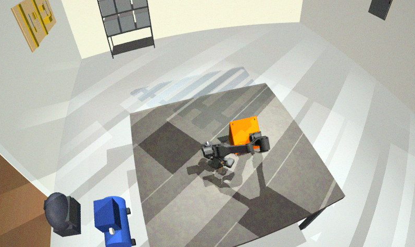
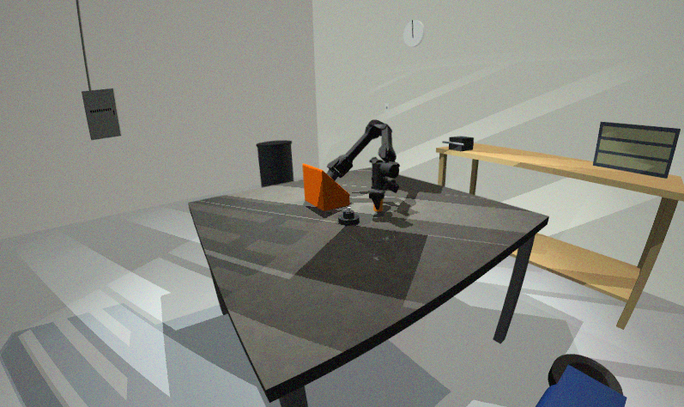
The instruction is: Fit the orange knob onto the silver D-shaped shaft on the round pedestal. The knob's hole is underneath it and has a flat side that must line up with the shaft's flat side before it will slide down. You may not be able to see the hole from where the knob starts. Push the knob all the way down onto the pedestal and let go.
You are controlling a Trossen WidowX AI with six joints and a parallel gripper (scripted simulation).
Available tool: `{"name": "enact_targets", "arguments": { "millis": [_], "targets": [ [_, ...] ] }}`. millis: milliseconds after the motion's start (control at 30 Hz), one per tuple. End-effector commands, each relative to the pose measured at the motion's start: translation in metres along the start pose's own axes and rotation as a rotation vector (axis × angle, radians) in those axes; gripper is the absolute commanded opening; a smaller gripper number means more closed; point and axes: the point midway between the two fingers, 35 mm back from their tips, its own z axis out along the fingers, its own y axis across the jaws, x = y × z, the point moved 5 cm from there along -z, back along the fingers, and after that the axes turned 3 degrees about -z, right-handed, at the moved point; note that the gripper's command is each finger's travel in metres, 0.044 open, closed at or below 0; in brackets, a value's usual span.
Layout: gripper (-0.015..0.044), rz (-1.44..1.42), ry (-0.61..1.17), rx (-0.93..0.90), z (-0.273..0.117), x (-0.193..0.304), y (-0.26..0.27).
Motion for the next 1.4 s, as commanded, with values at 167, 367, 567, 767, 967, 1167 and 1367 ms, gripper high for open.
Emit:
{"name": "enact_targets", "arguments": {
  "millis": [167,367,567,767,967,1167,1367],
  "targets": [
    [0.0131,0.000,0.000,0.000,0.000,0.000,0.000],
    [0.0240,0.000,0.000,0.000,0.000,0.000,0.000],
    [0.0240,0.000,0.000,0.000,0.000,0.000,0.000],
    [0.0240,0.000,0.000,0.000,0.000,0.000,0.000],
    [0.0345,0.003,0.003,0.003,-0.040,-0.001,-0.004],
    [0.0440,0.005,-0.001,-0.001,-0.081,0.001,-0.001],
    [0.0440,0.005,-0.001,-0.001,-0.081,0.001,-0.001]
  ]
}}
